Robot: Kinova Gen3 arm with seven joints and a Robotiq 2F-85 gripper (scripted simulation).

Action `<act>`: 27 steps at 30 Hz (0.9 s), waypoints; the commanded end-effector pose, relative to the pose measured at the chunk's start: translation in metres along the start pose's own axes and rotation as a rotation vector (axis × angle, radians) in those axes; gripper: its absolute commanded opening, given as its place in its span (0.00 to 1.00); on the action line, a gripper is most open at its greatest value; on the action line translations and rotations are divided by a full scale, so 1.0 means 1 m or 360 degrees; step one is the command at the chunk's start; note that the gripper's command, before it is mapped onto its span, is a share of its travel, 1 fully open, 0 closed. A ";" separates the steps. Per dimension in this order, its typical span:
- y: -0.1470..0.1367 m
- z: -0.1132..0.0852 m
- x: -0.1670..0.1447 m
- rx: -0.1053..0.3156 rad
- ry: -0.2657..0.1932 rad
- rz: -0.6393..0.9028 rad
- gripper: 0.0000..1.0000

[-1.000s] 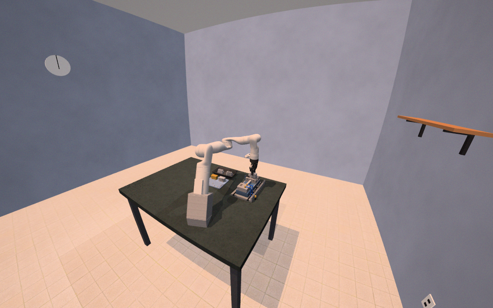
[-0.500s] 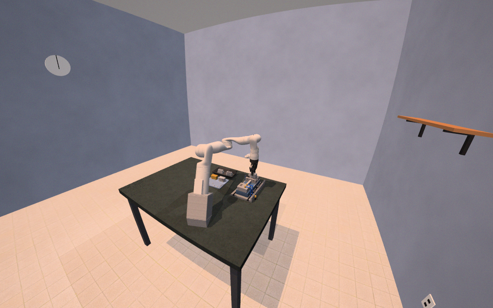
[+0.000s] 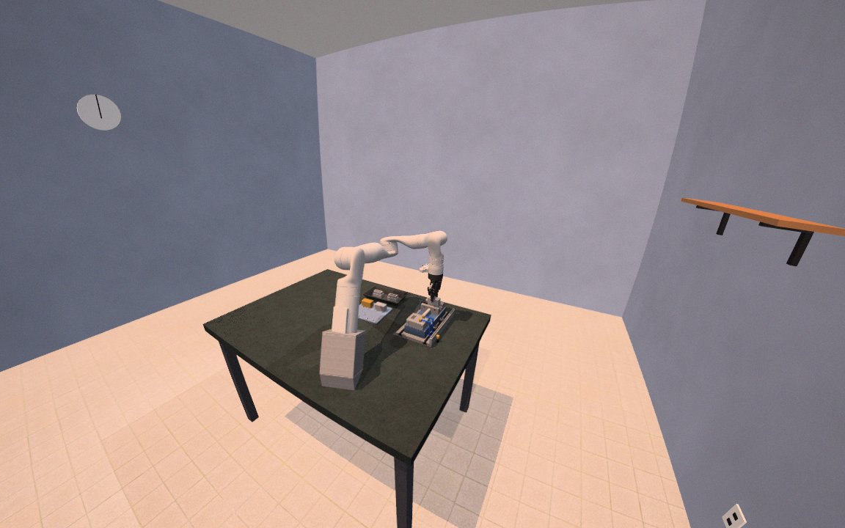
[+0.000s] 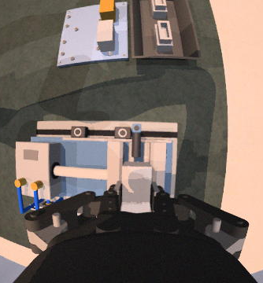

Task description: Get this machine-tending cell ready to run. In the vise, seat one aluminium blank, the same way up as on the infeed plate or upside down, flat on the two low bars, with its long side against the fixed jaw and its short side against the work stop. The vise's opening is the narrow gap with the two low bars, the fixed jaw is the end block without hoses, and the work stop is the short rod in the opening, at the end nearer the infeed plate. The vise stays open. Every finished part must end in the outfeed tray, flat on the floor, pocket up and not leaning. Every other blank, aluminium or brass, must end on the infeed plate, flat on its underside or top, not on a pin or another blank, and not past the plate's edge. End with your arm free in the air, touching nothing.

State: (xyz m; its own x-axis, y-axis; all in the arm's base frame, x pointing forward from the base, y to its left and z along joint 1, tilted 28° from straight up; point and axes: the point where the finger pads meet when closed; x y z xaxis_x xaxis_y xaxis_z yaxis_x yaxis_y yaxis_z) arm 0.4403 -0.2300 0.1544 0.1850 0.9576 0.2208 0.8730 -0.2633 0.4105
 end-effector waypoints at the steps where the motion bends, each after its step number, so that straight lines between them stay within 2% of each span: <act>1: 0.000 0.001 0.000 0.0000 -0.0001 0.0000 0.00; 27: 0.000 0.009 0.000 0.0000 -0.0001 0.0000 0.00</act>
State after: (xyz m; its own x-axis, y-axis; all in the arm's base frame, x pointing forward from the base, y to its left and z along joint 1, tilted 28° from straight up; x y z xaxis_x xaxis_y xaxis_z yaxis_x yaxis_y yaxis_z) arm 0.4443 -0.2289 0.1466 0.1850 0.9576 0.2208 0.8731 -0.2633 0.4103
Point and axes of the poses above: the point where the finger pads meet when closed, its own z axis out along the fingers, its own y axis across the jaws, x = y × z, and after that the axes turned 6 degrees about z, right-handed
